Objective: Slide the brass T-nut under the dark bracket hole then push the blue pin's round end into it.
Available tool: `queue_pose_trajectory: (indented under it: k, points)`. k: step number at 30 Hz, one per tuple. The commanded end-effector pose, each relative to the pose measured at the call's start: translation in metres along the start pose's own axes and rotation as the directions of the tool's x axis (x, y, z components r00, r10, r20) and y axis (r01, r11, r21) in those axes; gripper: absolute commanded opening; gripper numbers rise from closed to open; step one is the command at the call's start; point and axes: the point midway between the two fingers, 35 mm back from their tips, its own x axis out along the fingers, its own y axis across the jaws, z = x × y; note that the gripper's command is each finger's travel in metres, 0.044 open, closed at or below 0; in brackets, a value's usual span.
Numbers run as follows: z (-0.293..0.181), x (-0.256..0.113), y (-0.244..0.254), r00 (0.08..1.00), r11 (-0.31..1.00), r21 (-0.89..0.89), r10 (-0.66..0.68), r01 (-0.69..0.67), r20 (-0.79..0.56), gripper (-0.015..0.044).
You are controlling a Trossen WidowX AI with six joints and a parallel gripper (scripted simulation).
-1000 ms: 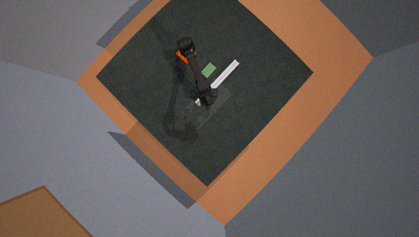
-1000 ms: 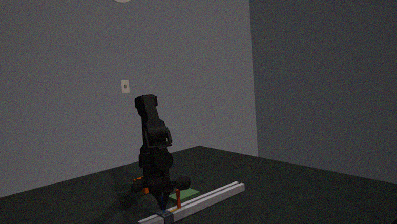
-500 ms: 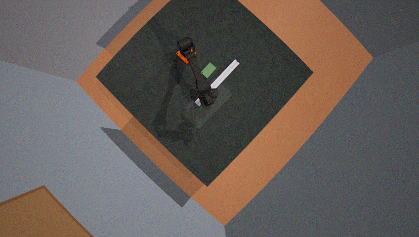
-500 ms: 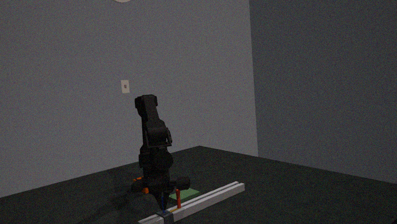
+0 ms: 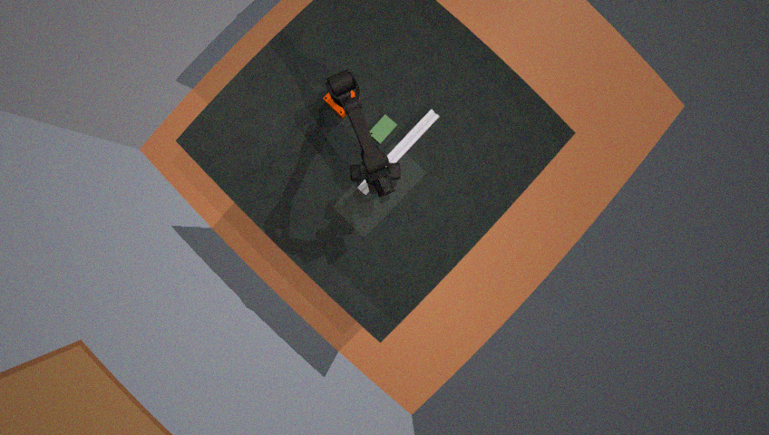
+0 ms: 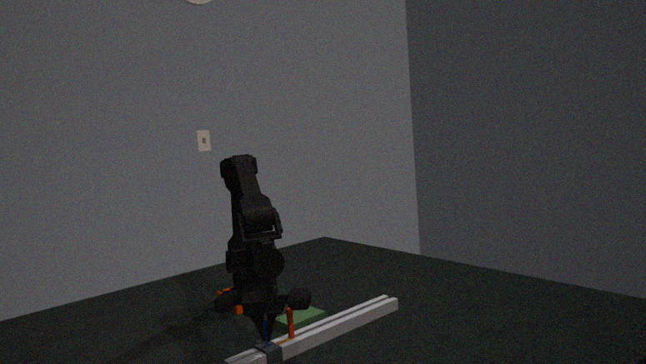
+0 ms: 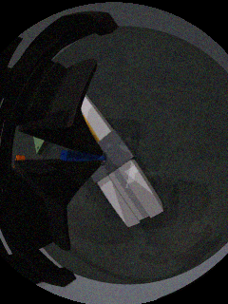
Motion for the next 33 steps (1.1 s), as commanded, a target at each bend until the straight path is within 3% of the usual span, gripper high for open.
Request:
queue_pose_trajectory:
  k: [1, 33]
  points:
    - [0.0007, 0.0010, -0.0004, 1.000, 1.000, 0.004, -0.015, 0.015, -0.010, -0.0150]
    - [0.0039, 0.0013, 0.0029, 0.993, 0.997, 0.000, -0.082, 0.083, -0.079, -0.0150]
